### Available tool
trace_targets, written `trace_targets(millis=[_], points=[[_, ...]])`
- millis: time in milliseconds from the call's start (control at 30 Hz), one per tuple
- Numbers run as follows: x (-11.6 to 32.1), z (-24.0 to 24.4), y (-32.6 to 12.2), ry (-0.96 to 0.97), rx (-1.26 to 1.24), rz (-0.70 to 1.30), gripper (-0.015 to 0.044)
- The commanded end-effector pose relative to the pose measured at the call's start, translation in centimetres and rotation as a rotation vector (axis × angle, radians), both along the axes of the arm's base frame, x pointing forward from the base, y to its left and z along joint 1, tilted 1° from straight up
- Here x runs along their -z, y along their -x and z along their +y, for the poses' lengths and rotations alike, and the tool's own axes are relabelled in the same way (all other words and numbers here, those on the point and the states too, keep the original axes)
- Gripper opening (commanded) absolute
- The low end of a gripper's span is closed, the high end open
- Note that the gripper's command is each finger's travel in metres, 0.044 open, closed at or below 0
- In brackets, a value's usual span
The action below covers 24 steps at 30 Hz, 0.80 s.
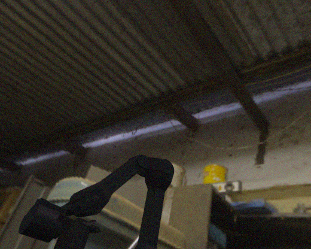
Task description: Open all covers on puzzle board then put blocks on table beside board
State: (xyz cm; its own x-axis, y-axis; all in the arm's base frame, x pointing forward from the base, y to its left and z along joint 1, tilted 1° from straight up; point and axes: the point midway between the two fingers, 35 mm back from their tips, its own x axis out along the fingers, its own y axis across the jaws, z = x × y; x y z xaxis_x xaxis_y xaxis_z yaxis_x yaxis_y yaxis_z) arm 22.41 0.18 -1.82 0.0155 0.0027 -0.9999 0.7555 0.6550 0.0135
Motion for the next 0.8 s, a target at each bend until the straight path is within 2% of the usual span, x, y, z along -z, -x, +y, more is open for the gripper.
trace_targets(millis=[0, 767], points=[[0.12, 0.18, -0.01, -0.006, 0.000, 0.002, 0.0000], [-0.53, -0.13, 0.06, -0.002, -0.048, 0.000, 0.0000]])
